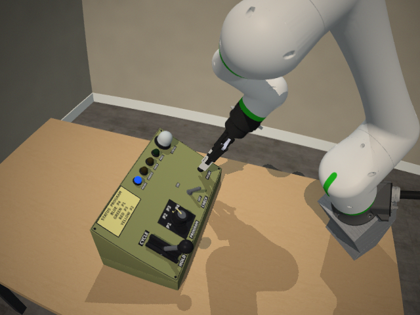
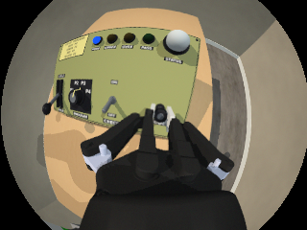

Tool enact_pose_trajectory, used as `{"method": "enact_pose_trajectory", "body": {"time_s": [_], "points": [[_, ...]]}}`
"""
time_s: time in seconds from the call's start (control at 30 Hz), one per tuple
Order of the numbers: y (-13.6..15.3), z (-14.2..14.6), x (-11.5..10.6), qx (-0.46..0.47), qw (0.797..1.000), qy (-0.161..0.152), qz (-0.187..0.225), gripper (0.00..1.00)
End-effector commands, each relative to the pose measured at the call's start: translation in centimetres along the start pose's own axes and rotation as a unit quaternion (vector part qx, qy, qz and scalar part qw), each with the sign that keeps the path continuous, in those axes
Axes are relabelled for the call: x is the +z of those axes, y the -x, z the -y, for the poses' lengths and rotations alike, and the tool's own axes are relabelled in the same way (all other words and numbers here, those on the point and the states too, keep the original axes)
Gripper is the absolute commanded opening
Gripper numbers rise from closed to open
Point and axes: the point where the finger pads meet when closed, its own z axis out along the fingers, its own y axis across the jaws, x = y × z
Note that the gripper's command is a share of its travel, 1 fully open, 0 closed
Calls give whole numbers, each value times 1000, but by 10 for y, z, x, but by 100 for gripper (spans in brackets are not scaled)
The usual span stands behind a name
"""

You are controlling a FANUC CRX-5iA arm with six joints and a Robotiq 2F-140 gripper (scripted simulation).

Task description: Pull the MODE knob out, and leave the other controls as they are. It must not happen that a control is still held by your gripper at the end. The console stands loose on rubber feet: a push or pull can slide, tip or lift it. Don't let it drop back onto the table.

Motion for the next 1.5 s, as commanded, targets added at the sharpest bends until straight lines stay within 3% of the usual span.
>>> {"method": "enact_pose_trajectory", "body": {"time_s": [0.0,0.73,0.77,1.47], "points": [[0,0,0,0,1000,0,0,0],[0,0,0,0,1000,0,0,0],[0,0,0,0,1000,0,0,44],[0,0,0,0,1000,0,0,44]]}}
